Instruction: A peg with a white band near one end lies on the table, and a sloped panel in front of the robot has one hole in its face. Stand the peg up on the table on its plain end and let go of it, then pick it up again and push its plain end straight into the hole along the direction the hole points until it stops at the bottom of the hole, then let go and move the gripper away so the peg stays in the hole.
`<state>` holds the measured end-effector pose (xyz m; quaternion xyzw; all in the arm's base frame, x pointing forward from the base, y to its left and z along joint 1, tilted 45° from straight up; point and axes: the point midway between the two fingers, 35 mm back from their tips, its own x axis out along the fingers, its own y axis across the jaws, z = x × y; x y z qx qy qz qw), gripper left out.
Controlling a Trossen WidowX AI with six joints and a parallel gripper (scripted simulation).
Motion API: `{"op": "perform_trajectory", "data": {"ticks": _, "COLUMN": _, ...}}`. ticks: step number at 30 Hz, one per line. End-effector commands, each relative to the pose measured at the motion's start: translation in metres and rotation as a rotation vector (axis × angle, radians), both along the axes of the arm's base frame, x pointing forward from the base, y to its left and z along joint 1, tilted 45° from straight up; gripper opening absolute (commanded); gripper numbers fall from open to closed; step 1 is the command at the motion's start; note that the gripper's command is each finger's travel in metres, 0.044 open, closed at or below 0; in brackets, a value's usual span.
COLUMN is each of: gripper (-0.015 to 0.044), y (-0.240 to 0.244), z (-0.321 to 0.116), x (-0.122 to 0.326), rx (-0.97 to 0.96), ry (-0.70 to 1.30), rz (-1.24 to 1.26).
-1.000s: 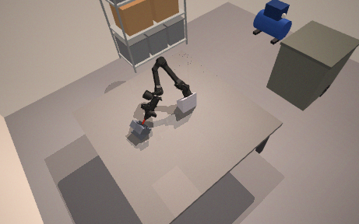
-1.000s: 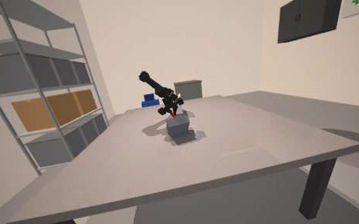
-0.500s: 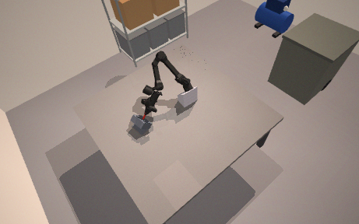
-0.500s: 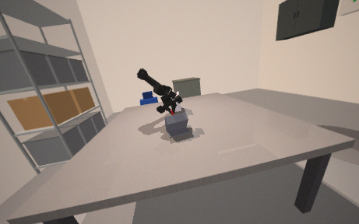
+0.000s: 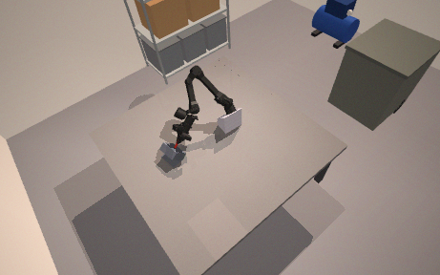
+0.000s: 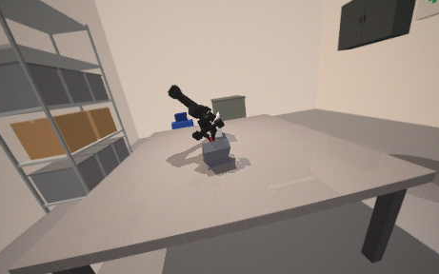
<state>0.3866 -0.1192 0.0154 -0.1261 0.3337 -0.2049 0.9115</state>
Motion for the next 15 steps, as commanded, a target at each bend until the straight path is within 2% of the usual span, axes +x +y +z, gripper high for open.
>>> {"op": "perform_trajectory", "data": {"ticks": 1, "gripper": 0.0, "y": -0.0002, "z": -0.0001, "x": 0.003, "rx": -0.001, "ry": -0.004, "rz": 0.008}}
{"op": "perform_trajectory", "data": {"ticks": 15, "gripper": 0.0, "y": -0.0036, "z": -0.0046, "x": 0.0082, "rx": -0.001, "ry": -0.004, "rz": 0.008}}
